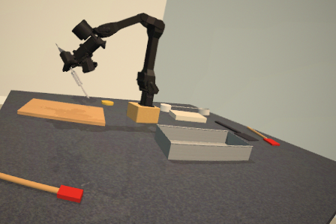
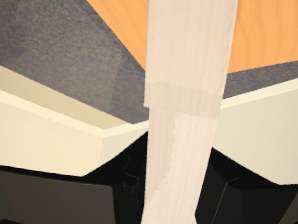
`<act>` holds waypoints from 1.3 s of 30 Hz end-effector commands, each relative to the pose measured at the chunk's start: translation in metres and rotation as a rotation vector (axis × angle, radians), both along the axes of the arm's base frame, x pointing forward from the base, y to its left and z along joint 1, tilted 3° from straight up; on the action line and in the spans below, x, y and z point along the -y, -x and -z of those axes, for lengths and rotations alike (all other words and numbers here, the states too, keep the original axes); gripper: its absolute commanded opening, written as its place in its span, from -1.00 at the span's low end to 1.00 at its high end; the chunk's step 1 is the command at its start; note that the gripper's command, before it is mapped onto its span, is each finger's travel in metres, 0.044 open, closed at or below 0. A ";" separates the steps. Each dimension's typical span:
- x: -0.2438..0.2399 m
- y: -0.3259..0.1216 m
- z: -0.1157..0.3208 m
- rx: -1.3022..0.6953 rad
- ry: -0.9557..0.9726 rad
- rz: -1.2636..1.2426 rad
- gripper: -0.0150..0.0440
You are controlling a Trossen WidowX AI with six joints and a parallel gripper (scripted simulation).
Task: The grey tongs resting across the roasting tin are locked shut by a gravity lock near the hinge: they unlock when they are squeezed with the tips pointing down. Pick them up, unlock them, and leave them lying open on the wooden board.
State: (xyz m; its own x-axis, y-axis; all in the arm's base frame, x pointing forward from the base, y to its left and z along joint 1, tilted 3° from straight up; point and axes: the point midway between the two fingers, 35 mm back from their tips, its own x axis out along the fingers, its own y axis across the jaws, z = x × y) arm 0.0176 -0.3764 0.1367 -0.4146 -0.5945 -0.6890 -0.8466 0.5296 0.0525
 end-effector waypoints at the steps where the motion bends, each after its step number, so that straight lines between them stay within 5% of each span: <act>1: -0.005 0.000 -0.007 -0.024 0.074 0.013 -1.00; 39: -0.008 -0.001 -0.009 -0.033 0.101 0.017 -1.00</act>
